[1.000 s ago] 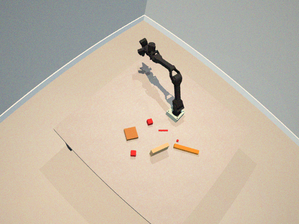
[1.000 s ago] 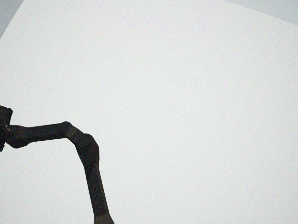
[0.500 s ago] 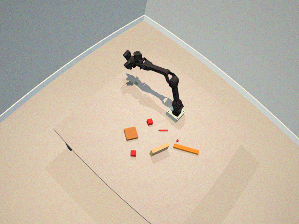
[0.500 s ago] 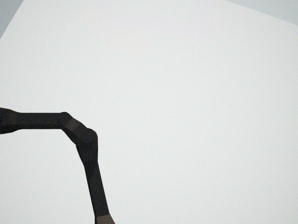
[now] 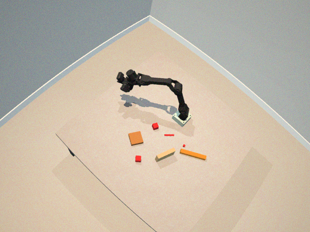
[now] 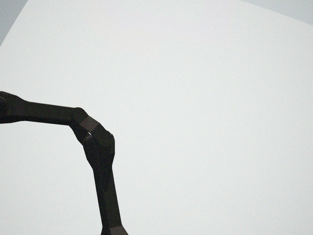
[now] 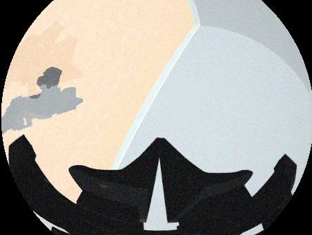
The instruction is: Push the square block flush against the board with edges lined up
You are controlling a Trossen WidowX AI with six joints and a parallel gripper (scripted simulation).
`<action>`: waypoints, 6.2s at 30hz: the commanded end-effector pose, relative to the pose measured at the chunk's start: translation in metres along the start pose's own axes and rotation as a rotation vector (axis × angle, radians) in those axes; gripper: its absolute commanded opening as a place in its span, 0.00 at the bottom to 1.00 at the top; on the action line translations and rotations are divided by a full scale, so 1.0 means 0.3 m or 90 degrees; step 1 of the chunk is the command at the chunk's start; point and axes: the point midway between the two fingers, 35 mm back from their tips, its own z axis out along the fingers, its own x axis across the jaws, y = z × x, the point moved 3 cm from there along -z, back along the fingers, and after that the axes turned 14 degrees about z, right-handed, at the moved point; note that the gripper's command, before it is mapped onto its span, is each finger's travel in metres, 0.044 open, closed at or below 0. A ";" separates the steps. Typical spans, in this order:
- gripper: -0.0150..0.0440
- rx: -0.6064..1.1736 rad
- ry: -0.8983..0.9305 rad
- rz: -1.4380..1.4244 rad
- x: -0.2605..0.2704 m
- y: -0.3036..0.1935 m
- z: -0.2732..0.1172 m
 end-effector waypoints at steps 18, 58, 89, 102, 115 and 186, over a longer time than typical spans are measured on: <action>0.25 -0.260 0.294 -0.056 0.447 0.876 -0.411; 0.25 -0.221 0.616 -0.362 1.390 1.127 -1.317; 0.25 -0.220 0.614 -0.363 1.326 1.034 -1.211; 0.25 -0.219 0.614 -0.363 1.310 1.000 -1.179; 0.25 -0.220 0.614 -0.363 1.334 1.046 -1.223; 0.25 -0.082 0.633 -0.115 1.100 0.856 -0.958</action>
